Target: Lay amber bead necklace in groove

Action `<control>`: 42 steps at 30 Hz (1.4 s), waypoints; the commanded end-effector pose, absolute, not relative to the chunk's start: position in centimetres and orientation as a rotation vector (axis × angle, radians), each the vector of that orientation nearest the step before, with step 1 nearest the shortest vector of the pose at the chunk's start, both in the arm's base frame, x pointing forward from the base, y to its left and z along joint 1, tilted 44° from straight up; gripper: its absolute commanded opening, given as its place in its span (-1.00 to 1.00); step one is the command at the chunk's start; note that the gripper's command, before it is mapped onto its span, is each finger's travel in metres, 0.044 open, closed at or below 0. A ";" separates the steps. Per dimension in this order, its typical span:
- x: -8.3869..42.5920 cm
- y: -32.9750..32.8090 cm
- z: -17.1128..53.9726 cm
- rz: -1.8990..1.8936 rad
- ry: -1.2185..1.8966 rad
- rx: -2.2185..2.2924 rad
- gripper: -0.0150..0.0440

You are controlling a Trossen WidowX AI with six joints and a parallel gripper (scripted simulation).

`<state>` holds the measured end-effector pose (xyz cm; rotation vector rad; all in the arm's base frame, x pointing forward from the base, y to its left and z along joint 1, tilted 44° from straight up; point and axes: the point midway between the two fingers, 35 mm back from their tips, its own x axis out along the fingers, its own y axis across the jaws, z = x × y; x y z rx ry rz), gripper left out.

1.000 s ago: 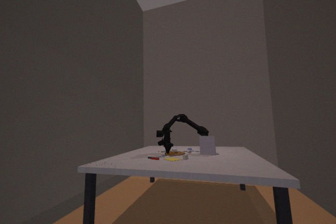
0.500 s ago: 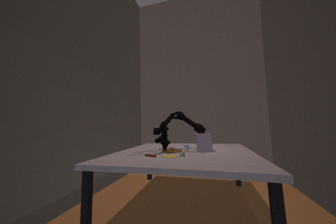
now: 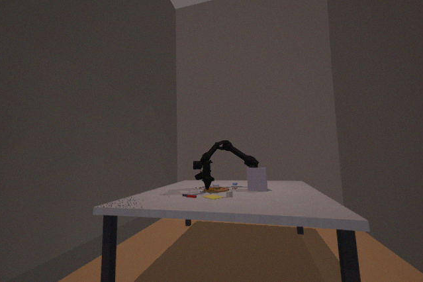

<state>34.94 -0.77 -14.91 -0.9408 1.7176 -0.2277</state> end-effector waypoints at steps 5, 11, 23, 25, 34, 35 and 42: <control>34.9 -0.8 -14.9 -0.228 1.718 -0.940 -0.49; 34.9 -0.8 -14.9 -0.228 1.718 -0.940 -0.49; 35.1 0.9 -13.1 -0.227 1.720 -0.947 -0.49; 34.9 0.9 -13.0 -0.227 1.720 -0.947 -0.49; 32.7 0.0 -11.9 -0.227 1.722 -0.948 -0.49; 32.5 -0.1 -11.8 -0.227 1.722 -0.948 -0.49; 30.6 -0.8 -10.9 -0.226 1.723 -0.948 -0.49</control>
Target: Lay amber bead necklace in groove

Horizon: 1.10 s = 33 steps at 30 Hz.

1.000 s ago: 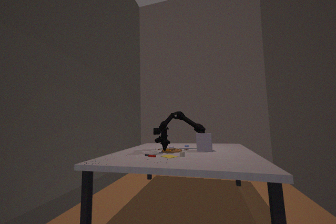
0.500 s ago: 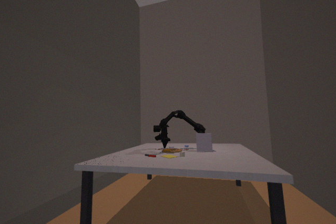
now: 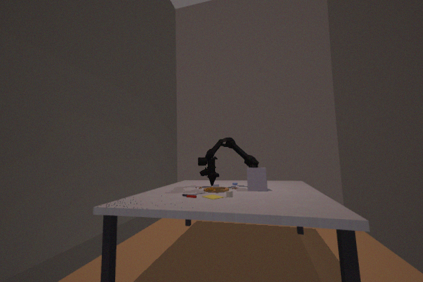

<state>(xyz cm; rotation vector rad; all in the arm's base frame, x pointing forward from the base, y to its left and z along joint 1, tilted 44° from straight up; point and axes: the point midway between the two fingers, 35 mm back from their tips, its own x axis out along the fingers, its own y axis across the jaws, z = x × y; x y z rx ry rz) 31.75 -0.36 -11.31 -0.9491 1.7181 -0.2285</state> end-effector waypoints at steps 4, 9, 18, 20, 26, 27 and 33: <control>29.4 -1.2 -10.5 -0.226 1.724 -0.949 -0.49; 28.7 -1.5 -10.2 -0.226 1.724 -0.949 -0.49; 28.7 -2.2 -11.0 -0.226 1.724 -0.949 -0.49; 28.6 -2.5 -11.2 -0.227 1.724 -0.949 -0.49; 28.5 -3.1 -11.9 -0.227 1.724 -0.950 -0.49; 28.5 -3.1 -11.9 -0.227 1.724 -0.950 -0.49; 28.7 -2.9 -11.7 -0.228 1.720 -0.942 -0.31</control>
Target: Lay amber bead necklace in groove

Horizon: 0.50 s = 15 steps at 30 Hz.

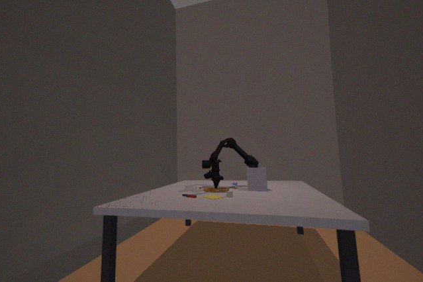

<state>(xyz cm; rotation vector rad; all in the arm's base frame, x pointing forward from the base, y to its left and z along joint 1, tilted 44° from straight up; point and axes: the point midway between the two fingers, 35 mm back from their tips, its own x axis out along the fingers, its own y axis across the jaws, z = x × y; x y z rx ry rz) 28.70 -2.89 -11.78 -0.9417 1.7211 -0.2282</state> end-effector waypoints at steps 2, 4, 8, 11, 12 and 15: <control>28.7 -2.9 -11.7 -0.228 1.720 -0.942 -0.14; 28.7 -2.9 -11.7 -0.228 1.720 -0.942 0.04; 28.7 -2.9 -11.7 -0.228 1.720 -0.942 0.40; 28.7 -2.8 -11.7 -0.228 1.720 -0.942 0.67; 28.7 -2.7 -11.6 -0.228 1.720 -0.942 0.75; 28.7 -2.2 -11.0 -0.227 1.722 -0.945 1.00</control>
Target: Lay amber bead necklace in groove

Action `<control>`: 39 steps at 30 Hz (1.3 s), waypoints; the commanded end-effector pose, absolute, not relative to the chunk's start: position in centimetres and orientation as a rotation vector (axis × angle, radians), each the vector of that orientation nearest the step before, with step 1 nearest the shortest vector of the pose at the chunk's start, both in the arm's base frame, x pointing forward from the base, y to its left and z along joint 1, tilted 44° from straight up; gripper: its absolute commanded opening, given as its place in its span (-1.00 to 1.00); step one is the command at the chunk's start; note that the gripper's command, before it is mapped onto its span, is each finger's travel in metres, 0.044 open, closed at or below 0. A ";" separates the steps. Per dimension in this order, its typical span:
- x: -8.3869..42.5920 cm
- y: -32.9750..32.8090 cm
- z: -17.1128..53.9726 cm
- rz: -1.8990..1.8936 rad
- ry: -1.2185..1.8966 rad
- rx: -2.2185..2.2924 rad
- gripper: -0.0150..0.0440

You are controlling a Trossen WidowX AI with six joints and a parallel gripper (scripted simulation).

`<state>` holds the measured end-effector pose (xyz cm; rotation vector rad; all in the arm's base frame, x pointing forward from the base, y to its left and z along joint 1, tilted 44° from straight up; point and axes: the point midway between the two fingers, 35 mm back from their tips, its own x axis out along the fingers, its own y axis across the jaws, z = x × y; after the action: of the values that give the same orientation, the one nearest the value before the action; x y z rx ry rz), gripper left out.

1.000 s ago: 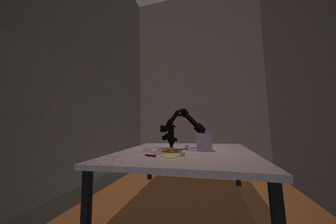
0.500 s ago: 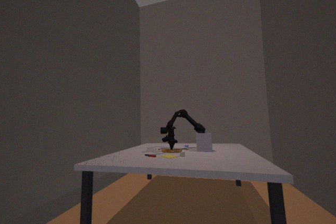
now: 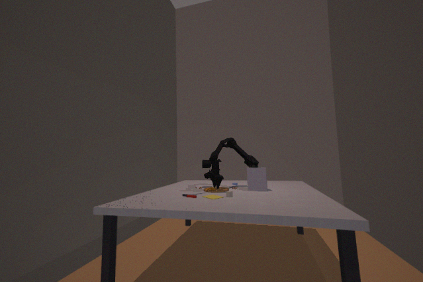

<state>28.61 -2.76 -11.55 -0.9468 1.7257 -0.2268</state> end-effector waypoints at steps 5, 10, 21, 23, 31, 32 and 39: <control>28.7 -1.5 -10.2 -0.226 1.724 -0.949 1.00; 28.6 -1.5 -10.2 -0.226 1.724 -0.949 1.00; 32.3 0.5 -11.0 -0.128 1.750 -1.030 0.38; 33.5 1.3 -11.3 -0.092 1.758 -1.060 0.20; 34.9 2.2 -11.7 -0.047 1.768 -1.097 0.19; 34.9 2.1 -11.9 -0.047 1.768 -1.097 0.19; 34.8 1.8 -12.1 -0.053 1.762 -1.095 0.19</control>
<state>34.77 1.75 -12.16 -1.0939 1.7637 -0.0529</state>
